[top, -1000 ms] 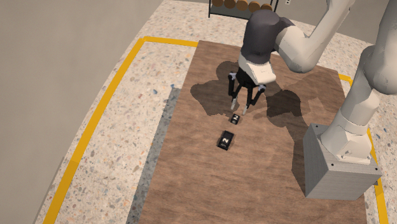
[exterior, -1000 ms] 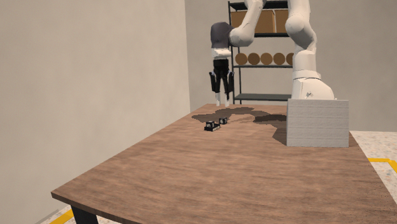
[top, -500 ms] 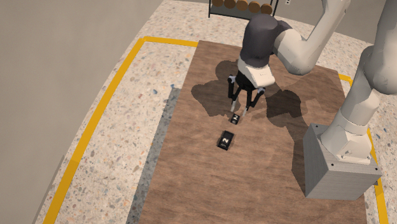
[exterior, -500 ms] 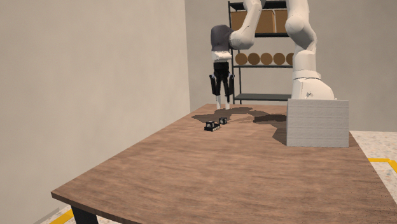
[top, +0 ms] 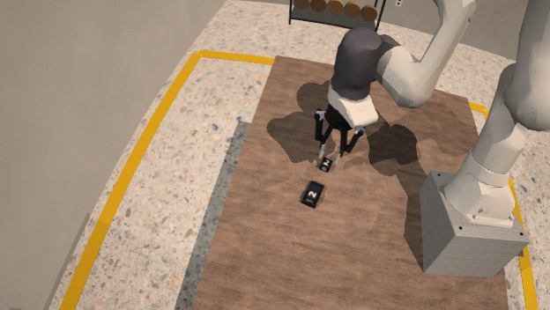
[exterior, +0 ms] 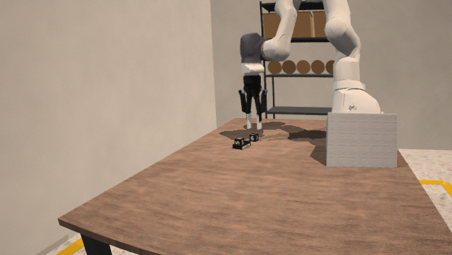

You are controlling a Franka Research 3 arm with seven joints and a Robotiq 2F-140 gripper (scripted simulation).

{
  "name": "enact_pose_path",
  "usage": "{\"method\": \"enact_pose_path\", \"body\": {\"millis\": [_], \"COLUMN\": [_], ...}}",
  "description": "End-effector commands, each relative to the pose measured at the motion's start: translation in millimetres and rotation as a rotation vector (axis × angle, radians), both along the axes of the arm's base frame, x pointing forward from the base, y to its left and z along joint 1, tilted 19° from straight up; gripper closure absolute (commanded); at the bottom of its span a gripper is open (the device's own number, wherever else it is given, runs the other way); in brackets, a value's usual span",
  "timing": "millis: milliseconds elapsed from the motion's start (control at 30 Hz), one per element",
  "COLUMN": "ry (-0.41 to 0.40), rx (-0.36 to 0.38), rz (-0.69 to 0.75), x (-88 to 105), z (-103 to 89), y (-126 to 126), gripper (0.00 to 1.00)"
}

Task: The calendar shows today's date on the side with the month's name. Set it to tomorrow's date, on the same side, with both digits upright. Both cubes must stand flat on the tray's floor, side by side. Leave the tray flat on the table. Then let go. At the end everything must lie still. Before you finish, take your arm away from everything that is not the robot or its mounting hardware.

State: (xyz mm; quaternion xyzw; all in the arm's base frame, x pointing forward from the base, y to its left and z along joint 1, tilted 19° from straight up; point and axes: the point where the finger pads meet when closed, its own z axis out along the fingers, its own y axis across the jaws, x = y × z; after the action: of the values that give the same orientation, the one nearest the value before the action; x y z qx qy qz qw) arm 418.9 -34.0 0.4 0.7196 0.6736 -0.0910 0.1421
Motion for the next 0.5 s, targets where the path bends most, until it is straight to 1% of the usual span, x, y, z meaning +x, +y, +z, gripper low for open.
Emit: {"method": "enact_pose_path", "body": {"millis": [0,467], "ry": [-0.018,-0.018], "rx": [0.003,0.003], "rz": [-0.022,-0.022], "x": [3.2,4.0], "z": [-4.1,-14.2], "y": [-1,-5], "gripper": [0.72,0.72]}}
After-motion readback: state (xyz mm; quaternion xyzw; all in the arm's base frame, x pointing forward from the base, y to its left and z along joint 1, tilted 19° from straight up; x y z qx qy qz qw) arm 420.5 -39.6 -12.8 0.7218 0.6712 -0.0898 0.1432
